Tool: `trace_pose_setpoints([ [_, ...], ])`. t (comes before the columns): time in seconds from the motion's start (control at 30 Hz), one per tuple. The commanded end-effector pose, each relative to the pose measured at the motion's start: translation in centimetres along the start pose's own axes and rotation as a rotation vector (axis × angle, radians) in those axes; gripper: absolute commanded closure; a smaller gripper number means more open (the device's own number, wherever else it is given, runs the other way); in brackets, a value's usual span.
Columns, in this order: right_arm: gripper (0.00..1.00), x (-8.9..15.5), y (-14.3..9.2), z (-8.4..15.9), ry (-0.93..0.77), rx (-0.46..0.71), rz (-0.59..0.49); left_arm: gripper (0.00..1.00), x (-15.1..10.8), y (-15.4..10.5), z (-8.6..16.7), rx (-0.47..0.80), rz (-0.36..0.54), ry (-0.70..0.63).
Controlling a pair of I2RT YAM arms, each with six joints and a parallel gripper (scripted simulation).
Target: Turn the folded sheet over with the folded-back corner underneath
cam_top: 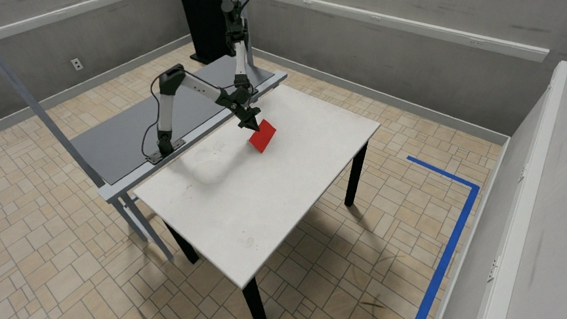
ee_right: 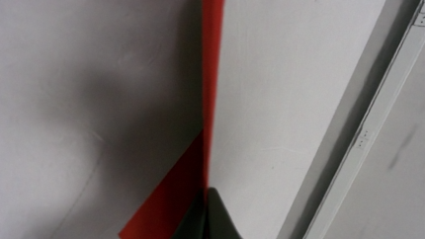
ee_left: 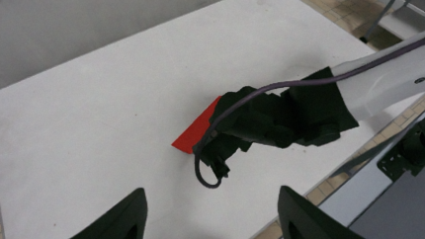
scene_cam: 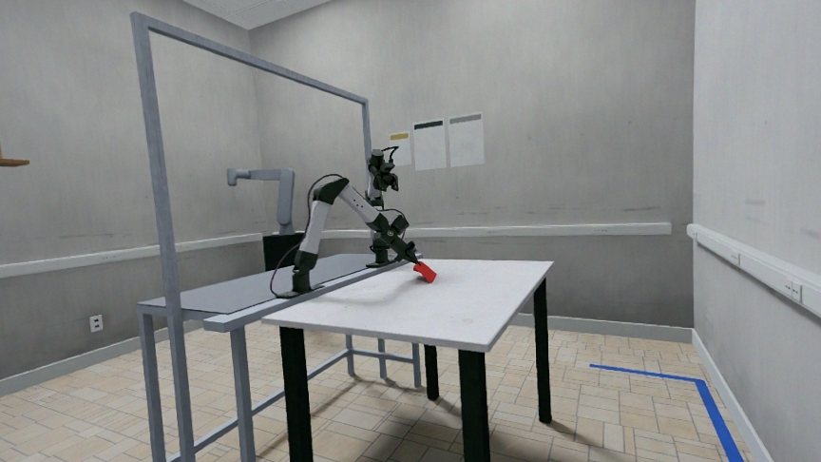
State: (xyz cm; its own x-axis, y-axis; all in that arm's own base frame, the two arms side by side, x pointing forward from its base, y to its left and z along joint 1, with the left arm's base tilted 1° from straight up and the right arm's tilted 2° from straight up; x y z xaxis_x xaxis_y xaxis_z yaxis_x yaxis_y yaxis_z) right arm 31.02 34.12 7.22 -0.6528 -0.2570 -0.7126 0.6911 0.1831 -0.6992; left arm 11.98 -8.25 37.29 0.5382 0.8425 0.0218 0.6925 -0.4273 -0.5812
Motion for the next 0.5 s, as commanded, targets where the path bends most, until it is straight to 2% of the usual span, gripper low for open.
trace_pose_setpoints([
  [0.0, 0.99, -1.3, -1.1, 0.1, 0.051, -0.013, 0.071, 0.35, -0.1, 0.1, -0.1, 0.008, -0.002, 0.003],
  [0.47, 0.99, 1.9, -0.9, 0.1, 0.047, -0.012, 0.065, 0.35, -0.1, 0.1, -0.1, 0.008, -0.002, 0.003],
])
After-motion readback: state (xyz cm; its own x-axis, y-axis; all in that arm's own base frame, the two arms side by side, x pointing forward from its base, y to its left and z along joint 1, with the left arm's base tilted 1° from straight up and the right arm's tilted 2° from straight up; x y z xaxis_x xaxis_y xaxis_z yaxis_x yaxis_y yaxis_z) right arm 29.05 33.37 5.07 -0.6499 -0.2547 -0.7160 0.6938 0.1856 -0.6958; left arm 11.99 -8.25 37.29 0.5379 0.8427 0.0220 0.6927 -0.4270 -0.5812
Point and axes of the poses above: on each arm, the point where the finger pads meet when closed, its own y axis out along the fingers, its own x axis across the jaws, z = x × y, the point moved 2 cm from there along -y, back along the fingers, and after that the axes turned 1 degree about y, right-handed, at the moved point
